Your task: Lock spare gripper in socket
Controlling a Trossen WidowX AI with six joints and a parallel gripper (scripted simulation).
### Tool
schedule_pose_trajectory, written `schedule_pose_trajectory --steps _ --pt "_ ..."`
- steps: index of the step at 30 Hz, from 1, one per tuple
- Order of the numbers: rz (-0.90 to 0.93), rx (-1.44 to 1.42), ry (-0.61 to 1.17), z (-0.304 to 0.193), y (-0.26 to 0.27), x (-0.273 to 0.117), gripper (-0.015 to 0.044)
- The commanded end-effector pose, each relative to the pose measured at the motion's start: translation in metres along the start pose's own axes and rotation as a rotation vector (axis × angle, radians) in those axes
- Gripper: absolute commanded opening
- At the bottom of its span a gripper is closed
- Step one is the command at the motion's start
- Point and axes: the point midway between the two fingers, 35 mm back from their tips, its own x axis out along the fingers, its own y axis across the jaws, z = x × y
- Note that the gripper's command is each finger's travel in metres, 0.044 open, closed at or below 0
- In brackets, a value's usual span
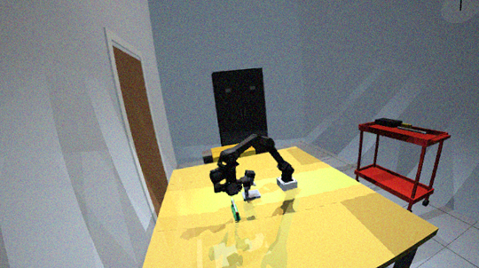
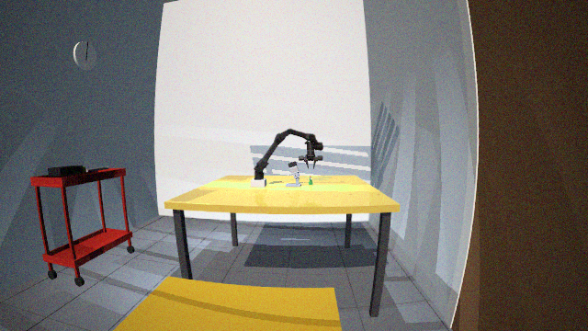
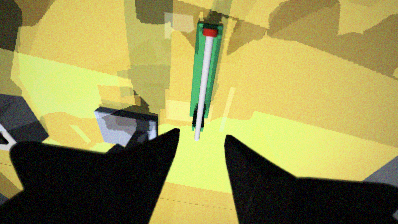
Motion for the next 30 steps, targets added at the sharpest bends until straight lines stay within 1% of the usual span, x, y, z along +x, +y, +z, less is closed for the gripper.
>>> schedule_pose_trajectory --steps 1,6,30 --pt "0.012 -0.009 -0.002 0.006 0.001 0.024 0.018" --pt "0.012 -0.009 -0.002 0.01 0.003 0.048 0.018" --pt "0.012 -0.009 -0.002 0.019 0.002 0.082 0.018"
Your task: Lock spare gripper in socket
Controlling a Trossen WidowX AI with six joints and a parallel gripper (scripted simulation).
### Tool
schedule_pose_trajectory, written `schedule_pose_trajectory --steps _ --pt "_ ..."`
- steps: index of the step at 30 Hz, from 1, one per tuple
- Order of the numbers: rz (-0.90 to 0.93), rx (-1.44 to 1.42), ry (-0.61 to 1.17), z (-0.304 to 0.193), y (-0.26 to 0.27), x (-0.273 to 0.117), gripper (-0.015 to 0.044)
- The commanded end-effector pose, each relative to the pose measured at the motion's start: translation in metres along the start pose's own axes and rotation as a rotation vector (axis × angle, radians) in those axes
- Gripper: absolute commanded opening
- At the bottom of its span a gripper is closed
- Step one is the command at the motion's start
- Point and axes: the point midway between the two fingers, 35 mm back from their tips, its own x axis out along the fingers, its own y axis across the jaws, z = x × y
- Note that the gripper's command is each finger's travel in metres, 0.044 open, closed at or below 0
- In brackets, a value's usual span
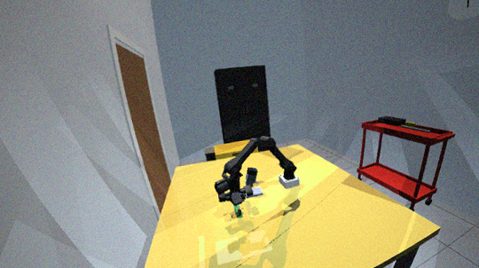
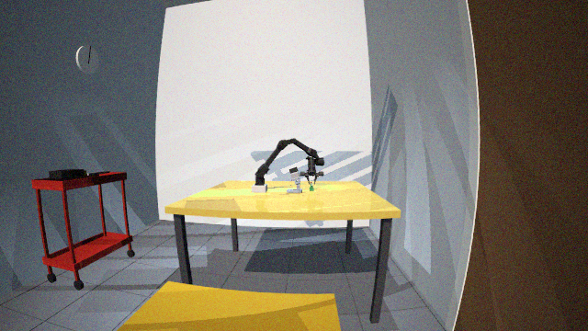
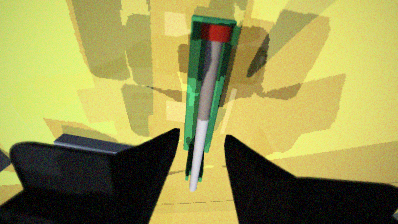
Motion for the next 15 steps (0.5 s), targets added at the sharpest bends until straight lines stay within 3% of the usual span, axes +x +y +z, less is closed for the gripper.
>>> schedule_pose_trajectory --steps 1,15 --pt "0.006 -0.007 -0.003 0.002 0.001 0.009 0.018" --pt "0.006 -0.007 -0.003 0.006 0.002 0.027 0.018"
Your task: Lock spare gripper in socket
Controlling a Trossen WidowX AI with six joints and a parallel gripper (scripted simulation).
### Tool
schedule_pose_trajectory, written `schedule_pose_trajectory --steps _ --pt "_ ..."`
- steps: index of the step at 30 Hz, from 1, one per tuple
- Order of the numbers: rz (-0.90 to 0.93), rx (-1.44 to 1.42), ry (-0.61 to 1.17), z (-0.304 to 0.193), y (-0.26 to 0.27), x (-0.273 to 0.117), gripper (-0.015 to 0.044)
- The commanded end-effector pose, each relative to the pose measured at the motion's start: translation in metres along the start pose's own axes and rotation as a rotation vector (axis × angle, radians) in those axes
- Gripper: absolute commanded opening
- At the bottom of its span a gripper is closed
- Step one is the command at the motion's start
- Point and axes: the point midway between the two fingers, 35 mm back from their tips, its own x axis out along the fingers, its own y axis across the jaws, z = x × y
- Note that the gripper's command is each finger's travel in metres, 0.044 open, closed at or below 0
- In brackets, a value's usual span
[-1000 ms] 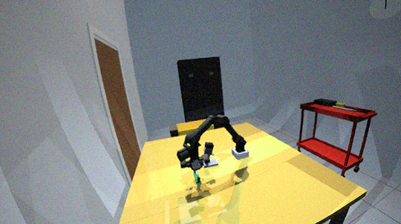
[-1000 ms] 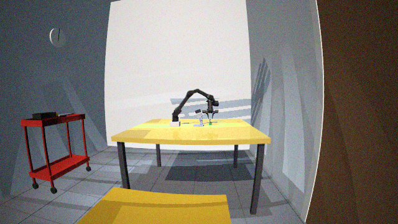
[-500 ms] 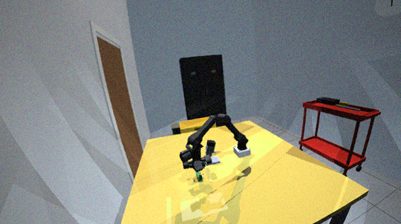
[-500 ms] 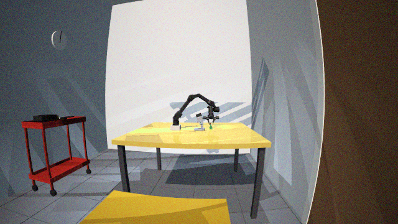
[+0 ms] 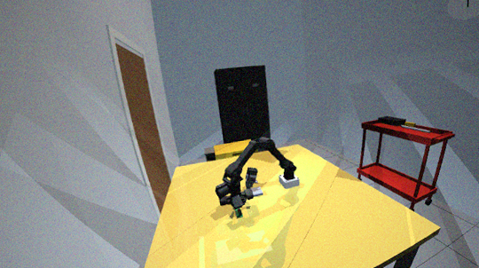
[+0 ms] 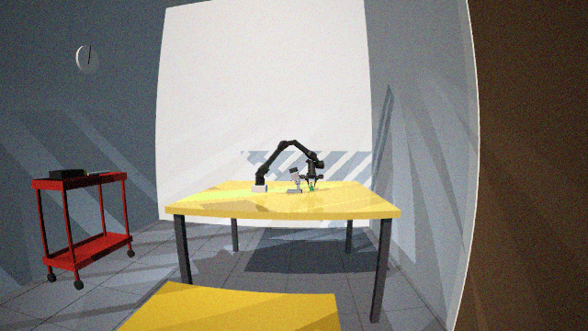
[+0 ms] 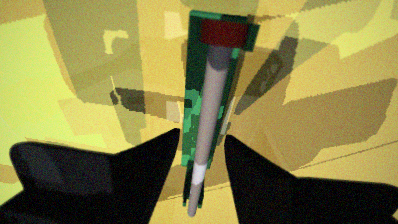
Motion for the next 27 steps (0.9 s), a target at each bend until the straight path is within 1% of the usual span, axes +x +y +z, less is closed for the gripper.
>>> schedule_pose_trajectory --steps 1,3,10,20,27 --pt "0.004 -0.007 -0.004 0.001 0.001 0.004 0.018" --pt "0.004 -0.007 -0.004 0.001 0.001 0.004 0.018" --pt "0.004 -0.007 -0.004 0.001 0.001 0.004 0.0" --pt "0.004 -0.007 -0.004 0.001 0.001 0.003 0.0" --pt "0.004 -0.007 -0.004 -0.003 -0.001 -0.013 0.0"
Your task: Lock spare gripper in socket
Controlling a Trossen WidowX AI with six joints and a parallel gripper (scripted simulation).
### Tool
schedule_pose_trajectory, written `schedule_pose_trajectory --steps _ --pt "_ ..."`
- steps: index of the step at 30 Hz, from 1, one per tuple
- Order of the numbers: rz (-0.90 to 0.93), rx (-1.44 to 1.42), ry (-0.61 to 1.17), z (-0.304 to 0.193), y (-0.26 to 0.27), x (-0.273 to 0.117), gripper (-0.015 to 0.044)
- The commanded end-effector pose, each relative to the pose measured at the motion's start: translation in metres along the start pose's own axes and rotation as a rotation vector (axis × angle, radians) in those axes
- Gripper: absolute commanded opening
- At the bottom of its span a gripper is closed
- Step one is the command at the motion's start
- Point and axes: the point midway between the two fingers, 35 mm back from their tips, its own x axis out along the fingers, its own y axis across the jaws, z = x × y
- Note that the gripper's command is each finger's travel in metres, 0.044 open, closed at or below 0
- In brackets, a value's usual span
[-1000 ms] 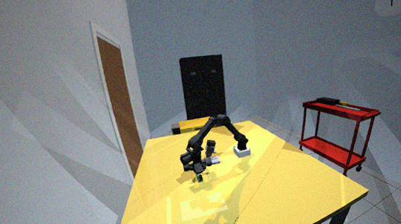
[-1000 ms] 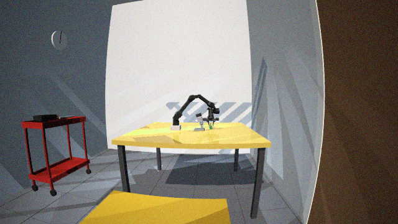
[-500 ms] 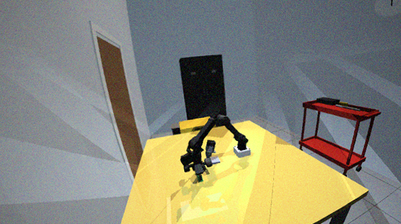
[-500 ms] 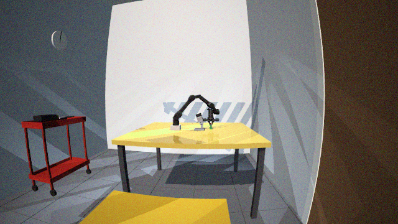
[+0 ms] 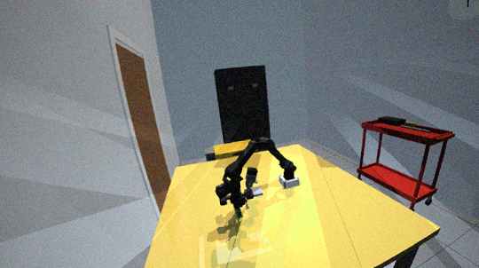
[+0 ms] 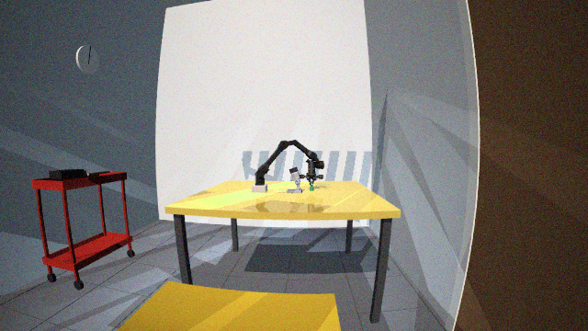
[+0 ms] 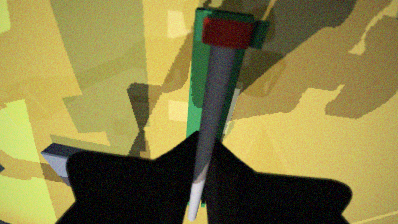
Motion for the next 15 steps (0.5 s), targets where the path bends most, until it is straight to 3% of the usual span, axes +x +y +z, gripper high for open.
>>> schedule_pose_trajectory --steps 1,15 --pt "-0.01 -0.002 -0.01 -0.003 -0.003 -0.016 0.0" --pt "-0.01 -0.002 -0.01 -0.015 -0.001 -0.06 0.0"
